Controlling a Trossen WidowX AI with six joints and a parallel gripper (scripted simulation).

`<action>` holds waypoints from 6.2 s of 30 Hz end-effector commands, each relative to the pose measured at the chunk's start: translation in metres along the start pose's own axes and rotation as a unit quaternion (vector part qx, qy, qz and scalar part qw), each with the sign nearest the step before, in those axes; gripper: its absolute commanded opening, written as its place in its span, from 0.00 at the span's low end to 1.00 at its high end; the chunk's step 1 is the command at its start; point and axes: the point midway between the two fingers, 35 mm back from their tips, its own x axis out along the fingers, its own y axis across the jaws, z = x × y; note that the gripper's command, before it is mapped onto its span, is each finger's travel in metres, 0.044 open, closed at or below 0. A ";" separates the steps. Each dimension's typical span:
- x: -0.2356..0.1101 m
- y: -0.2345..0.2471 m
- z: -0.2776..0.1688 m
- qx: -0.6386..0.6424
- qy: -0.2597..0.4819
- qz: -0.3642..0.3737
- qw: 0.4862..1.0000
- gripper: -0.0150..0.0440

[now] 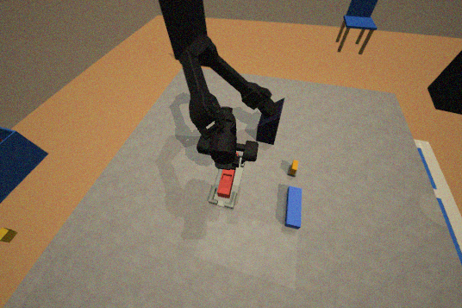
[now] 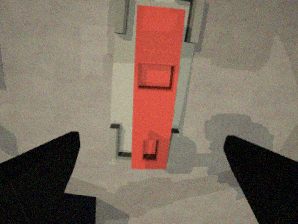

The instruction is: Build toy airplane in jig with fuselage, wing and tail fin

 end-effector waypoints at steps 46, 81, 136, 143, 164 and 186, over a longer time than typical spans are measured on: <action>0.059 0.240 0.085 0.023 -0.004 0.005 1.000 1.00; 0.102 0.240 0.085 0.024 -0.004 0.004 1.000 0.87; -0.011 0.241 0.087 0.023 -0.003 0.007 1.000 0.25; -0.026 0.240 0.084 0.023 -0.003 0.007 1.000 0.25; -0.020 0.181 0.091 0.182 -0.002 0.017 0.983 0.25; -0.007 0.109 0.083 0.378 0.001 0.021 0.926 0.25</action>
